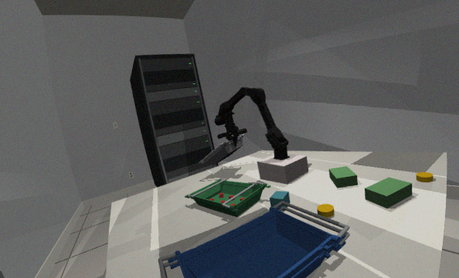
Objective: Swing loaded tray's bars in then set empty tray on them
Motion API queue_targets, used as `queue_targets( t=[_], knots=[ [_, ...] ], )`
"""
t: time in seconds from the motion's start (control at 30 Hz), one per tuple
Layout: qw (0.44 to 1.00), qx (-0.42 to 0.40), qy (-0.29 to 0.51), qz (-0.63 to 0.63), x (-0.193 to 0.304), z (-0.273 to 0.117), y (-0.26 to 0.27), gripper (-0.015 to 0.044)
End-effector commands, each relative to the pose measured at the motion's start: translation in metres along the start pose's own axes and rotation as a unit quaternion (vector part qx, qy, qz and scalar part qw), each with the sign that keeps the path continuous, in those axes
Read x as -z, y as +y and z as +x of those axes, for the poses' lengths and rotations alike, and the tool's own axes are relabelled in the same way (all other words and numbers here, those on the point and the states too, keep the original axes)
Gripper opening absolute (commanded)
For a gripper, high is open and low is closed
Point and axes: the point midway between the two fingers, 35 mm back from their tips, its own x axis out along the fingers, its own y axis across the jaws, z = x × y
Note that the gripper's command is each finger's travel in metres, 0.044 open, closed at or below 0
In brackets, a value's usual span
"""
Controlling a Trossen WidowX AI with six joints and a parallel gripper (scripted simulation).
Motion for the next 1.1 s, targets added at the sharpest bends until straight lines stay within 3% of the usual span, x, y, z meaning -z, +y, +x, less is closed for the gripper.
queue_targets(
  t=[0.0,1.07],
  knots=[
    [1.000,-0.012,-0.002,0.003,-0.002,-0.016,0.007,0.0000],
    [1.000,-0.013,-0.002,-0.024,0.016,-0.017,0.012,0.0000]
  ],
)
